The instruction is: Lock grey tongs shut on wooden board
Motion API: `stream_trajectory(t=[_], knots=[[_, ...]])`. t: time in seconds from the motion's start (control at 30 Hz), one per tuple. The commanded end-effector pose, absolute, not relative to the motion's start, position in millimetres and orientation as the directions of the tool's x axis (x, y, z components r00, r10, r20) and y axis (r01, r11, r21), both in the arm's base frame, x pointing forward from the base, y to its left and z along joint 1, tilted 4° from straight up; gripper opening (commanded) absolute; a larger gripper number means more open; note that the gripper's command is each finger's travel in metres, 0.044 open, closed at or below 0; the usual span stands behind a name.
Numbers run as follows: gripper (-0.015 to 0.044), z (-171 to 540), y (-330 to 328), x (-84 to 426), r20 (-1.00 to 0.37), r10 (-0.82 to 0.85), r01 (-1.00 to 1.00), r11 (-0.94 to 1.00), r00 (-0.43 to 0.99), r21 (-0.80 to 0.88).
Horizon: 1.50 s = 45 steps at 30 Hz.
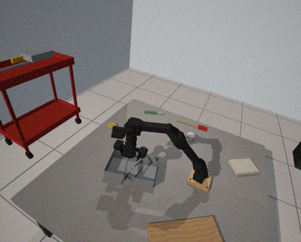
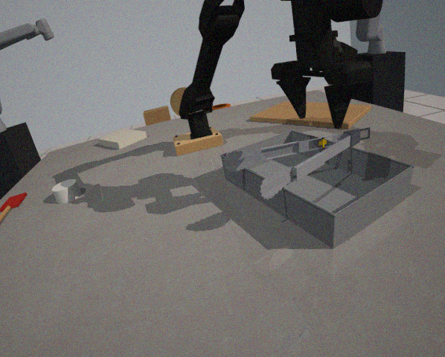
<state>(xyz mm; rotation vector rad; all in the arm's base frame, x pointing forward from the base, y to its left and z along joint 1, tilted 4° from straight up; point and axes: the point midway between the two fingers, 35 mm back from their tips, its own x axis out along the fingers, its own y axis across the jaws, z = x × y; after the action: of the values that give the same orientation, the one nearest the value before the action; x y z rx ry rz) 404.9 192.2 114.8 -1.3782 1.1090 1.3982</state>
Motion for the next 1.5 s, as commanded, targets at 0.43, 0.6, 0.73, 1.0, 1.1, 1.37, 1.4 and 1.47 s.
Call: stream_trajectory(t=[0.43, 0.6, 0.73, 1.0, 1.1, 1.37, 1.4, 1.47], knots=[[0.044, 117, 190, 395, -0.999, -0.002, -0.966, -0.257, -0.033, 0.033], [0.044, 115, 190, 395, -0.999, -0.002, -0.966, -0.257, -0.033, 0.033], [0.044, 108, 190, 396, -0.999, -0.002, -0.966, -0.257, -0.033, 0.032], [0.044, 95, 191, 397, -0.999, -0.002, -0.966, -0.257, -0.033, 0.032], [0.044, 90, 191, 398, -0.999, -0.002, -0.966, -0.257, -0.033, 0.032], [0.044, 77, 192, 398, -0.999, -0.002, -0.966, -0.257, -0.033, 0.032], [0.044, 75, 192, 398, -0.999, -0.002, -0.966, -0.257, -0.033, 0.032], [0.044, 72, 192, 398, -0.999, -0.002, -0.966, -0.257, -0.033, 0.032]])
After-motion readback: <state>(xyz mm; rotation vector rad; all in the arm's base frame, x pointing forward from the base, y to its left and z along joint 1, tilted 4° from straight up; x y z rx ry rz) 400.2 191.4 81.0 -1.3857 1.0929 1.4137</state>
